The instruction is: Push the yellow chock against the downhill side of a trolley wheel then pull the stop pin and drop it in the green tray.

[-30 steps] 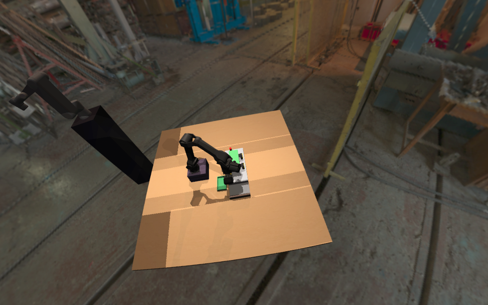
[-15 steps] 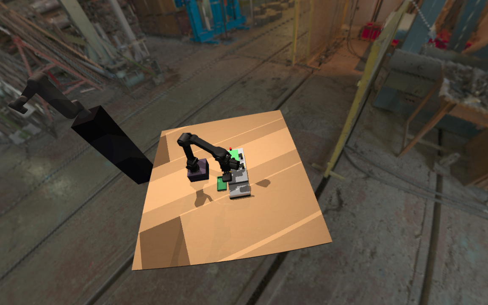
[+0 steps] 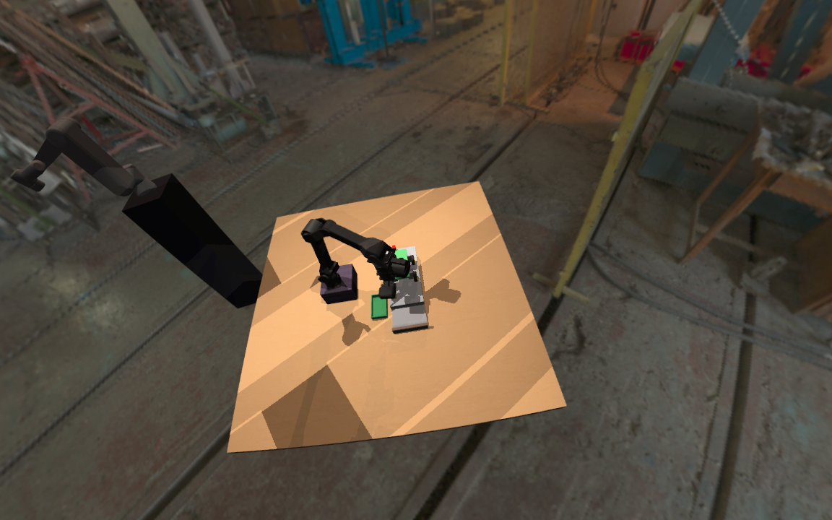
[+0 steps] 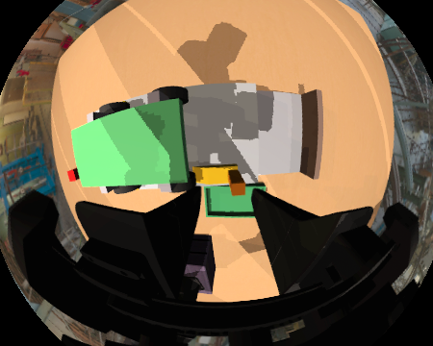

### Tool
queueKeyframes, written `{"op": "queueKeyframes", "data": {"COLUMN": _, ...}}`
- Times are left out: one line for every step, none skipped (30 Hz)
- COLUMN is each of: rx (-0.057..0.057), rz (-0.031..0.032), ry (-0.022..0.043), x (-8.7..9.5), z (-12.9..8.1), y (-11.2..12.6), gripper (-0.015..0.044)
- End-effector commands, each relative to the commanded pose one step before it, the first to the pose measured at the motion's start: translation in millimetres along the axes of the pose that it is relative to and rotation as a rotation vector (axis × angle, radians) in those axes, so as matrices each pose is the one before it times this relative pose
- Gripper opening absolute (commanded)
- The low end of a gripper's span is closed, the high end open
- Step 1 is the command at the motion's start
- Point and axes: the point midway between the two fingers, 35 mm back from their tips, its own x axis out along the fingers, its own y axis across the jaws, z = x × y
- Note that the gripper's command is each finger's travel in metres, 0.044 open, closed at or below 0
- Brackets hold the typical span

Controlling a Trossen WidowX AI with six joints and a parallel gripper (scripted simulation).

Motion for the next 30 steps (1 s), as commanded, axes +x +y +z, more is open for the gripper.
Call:
{"op": "queueKeyframes", "data": {"rx": 0.0952, "rz": 0.01644, "ry": -0.01555, "x": -3.74, "z": 5.95, "y": 13.41, "gripper": 0.019}}
{"op": "queueKeyframes", "data": {"rx": 0.0361, "rz": 0.0048, "ry": 0.00065, "x": -0.12, "z": 0.68, "y": 4.66, "gripper": 0.019}}
{"op": "queueKeyframes", "data": {"rx": 0.0361, "rz": 0.00478, "ry": 0.00094, "x": -0.1, "z": 0.45, "y": 4.69, "gripper": 0.019}}
{"op": "queueKeyframes", "data": {"rx": 0.0361, "rz": 0.00474, "ry": 0.00123, "x": -0.09, "z": 0.2, "y": 4.71, "gripper": 0.019}}
{"op": "queueKeyframes", "data": {"rx": 0.0361, "rz": 0.00468, "ry": 0.00152, "x": -0.07, "z": -0.04, "y": 4.72, "gripper": 0.019}}
{"op": "queueKeyframes", "data": {"rx": 0.0361, "rz": 0.00461, "ry": 0.00181, "x": -0.05, "z": -0.28, "y": 4.71, "gripper": 0.019}}
{"op": "queueKeyframes", "data": {"rx": 0.0361, "rz": 0.00451, "ry": 0.00209, "x": -0.03, "z": -0.52, "y": 4.7, "gripper": 0.019}}
{"op": "queueKeyframes", "data": {"rx": 0.0361, "rz": 0.00441, "ry": 0.00237, "x": -0.01, "z": -0.76, "y": 4.67, "gripper": 0.019}}
{"op": "queueKeyframes", "data": {"rx": 0.0361, "rz": 0.00428, "ry": 0.00264, "x": 0.0, "z": -1.0, "y": 4.62, "gripper": 0.019}}
{"op": "queueKeyframes", "data": {"rx": 0.0361, "rz": 0.00414, "ry": 0.0029, "x": 0.02, "z": -1.23, "y": 4.57, "gripper": 0.019}}
{"op": "queueKeyframes", "data": {"rx": 0.0361, "rz": 0.00399, "ry": 0.00316, "x": 0.04, "z": -1.47, "y": 4.5, "gripper": 0.019}}
{"op": "queueKeyframes", "data": {"rx": 0.0361, "rz": 0.00382, "ry": 0.00341, "x": 0.06, "z": -1.69, "y": 4.42, "gripper": 0.019}}
{"op": "queueKeyframes", "data": {"rx": 0.0362, "rz": 0.00363, "ry": 0.00365, "x": 0.07, "z": -1.92, "y": 4.33, "gripper": 0.019}}
{"op": "queueKeyframes", "data": {"rx": 0.0362, "rz": 0.00344, "ry": 0.00388, "x": 0.09, "z": -2.14, "y": 4.23, "gripper": 0.019}}
{"op": "queueKeyframes", "data": {"rx": 0.0362, "rz": 0.00322, "ry": 0.00409, "x": 0.11, "z": -2.36, "y": 4.12, "gripper": 0.019}}
{"op": "queueKeyframes", "data": {"rx": 0.0362, "rz": 0.003, "ry": 0.0043, "x": 0.13, "z": -2.56, "y": 3.99, "gripper": 0.019}}
{"op": "queueKeyframes", "data": {"rx": 0.0362, "rz": 0.00276, "ry": 0.0045, "x": 0.14, "z": -2.77, "y": 3.86, "gripper": 0.019}}
{"op": "queueKeyframes", "data": {"rx": 0.0362, "rz": 0.00251, "ry": 0.00468, "x": 0.16, "z": -2.96, "y": 3.71, "gripper": 0.019}}
{"op": "queueKeyframes", "data": {"rx": 0.0362, "rz": 0.00225, "ry": 0.00484, "x": 0.18, "z": -3.15, "y": 3.56, "gripper": 0.019}}
{"op": "queueKeyframes", "data": {"rx": 0.0362, "rz": 0.00197, "ry": 0.005, "x": 0.2, "z": -3.33, "y": 3.39, "gripper": 0.019}}
{"op": "queueKeyframes", "data": {"rx": 0.0362, "rz": 0.00169, "ry": 0.00513, "x": 0.21, "z": -3.5, "y": 3.22, "gripper": 0.019}}
{"op": "queueKeyframes", "data": {"rx": 0.0362, "rz": 0.0014, "ry": 0.00525, "x": 0.23, "z": -3.66, "y": 3.04, "gripper": 0.019}}
{"op": "queueKeyframes", "data": {"rx": 0.0363, "rz": 0.00111, "ry": 0.00536, "x": 0.25, "z": -3.81, "y": 2.85, "gripper": 0.019}}
{"op": "queueKeyframes", "data": {"rx": 0.0363, "rz": 0.0008, "ry": 0.00545, "x": 0.27, "z": -3.95, "y": 2.65, "gripper": 0.019}}
{"op": "queueKeyframes", "data": {"rx": 0.0363, "rz": 0.00049, "ry": 0.00552, "x": 0.28, "z": -4.08, "y": 2.44, "gripper": 0.019}}
{"op": "queueKeyframes", "data": {"rx": 0.0363, "rz": 0.00018, "ry": 0.00558, "x": 0.3, "z": -4.2, "y": 2.23, "gripper": 0.019}}
{"op": "queueKeyframes", "data": {"rx": 0.0363, "rz": -0.00014, "ry": 0.00561, "x": 0.32, "z": -4.31, "y": 2.02, "gripper": 0.019}}
{"op": "queueKeyframes", "data": {"rx": 0.0363, "rz": -0.00046, "ry": 0.00563, "x": 0.34, "z": -4.41, "y": 1.79, "gripper": 0.019}}
{"op": "queueKeyframes", "data": {"rx": 0.0363, "rz": -0.00079, "ry": 0.00563, "x": 0.35, "z": -4.5, "y": 1.57, "gripper": 0.019}}
{"op": "queueKeyframes", "data": {"rx": 0.0364, "rz": -0.00111, "ry": 0.00561, "x": 0.37, "z": -4.57, "y": 1.33, "gripper": 0.019}}
